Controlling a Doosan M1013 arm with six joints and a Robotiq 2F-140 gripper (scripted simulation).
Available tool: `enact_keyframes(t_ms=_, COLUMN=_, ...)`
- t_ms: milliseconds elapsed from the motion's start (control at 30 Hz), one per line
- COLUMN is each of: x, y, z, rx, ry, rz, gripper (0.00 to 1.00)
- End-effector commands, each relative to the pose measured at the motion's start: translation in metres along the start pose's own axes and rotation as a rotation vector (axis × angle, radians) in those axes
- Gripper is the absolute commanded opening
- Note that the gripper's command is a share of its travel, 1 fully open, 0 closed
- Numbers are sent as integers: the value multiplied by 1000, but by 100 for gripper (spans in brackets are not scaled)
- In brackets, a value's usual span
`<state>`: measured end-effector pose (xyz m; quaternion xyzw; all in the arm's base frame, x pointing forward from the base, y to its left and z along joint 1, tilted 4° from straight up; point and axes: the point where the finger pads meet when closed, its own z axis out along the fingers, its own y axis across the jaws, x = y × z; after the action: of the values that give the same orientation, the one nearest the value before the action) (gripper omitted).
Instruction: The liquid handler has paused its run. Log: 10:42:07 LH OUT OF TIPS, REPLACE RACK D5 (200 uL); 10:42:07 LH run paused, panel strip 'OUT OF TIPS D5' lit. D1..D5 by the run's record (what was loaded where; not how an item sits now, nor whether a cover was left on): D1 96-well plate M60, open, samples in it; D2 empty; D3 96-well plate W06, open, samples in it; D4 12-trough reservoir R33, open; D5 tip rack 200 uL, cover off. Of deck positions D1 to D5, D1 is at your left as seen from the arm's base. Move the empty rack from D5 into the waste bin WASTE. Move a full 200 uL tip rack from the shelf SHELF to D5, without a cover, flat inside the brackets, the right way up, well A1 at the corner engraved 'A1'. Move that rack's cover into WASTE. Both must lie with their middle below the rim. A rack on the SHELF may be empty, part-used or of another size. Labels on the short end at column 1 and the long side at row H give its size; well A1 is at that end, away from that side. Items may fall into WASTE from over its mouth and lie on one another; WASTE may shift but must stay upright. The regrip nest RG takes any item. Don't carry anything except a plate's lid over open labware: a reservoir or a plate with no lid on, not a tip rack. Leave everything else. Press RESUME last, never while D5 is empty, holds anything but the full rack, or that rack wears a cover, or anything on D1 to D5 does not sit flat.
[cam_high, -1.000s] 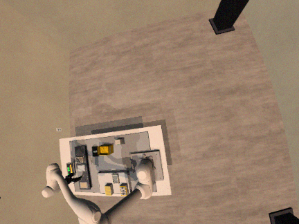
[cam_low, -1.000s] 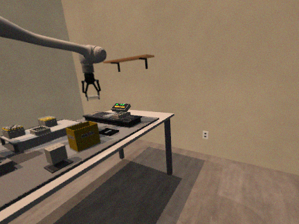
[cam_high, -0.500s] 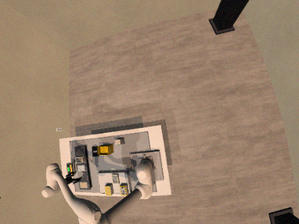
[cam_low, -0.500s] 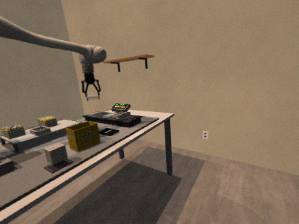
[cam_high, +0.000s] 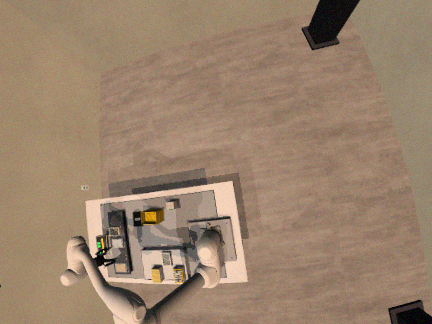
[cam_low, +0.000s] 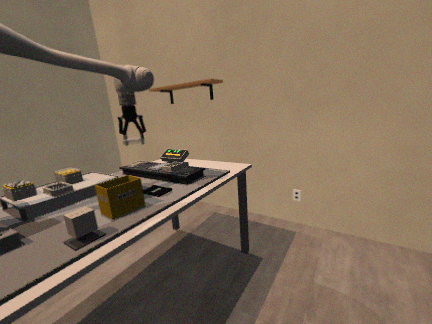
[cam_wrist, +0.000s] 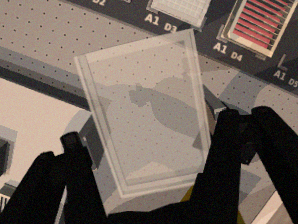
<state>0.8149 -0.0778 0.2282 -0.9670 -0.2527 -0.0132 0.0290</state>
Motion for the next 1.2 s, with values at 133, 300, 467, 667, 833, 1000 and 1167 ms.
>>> enact_keyframes(t_ms=133, x=0, y=0, z=0, rx=0, ry=0, rz=107, gripper=0)
enact_keyframes(t_ms=300, x=0, y=0, z=0, rx=0, ry=0, rz=207, gripper=0)
enact_keyframes(t_ms=467, x=0, y=0, z=0, rx=0, ry=0, rz=307, gripper=0)
enact_keyframes(t_ms=667, x=0, y=0, z=0, rx=0, ry=0, rz=387, gripper=0)
enact_keyframes(t_ms=833, x=0, y=0, z=0, rx=0, ry=0, rz=487, gripper=0)
enact_keyframes(t_ms=1000, x=0, y=0, z=0, rx=0, ry=0, rz=587, gripper=0)
enact_keyframes(t_ms=1167, x=0, y=0, z=0, rx=0, ry=0, rz=667, gripper=0)
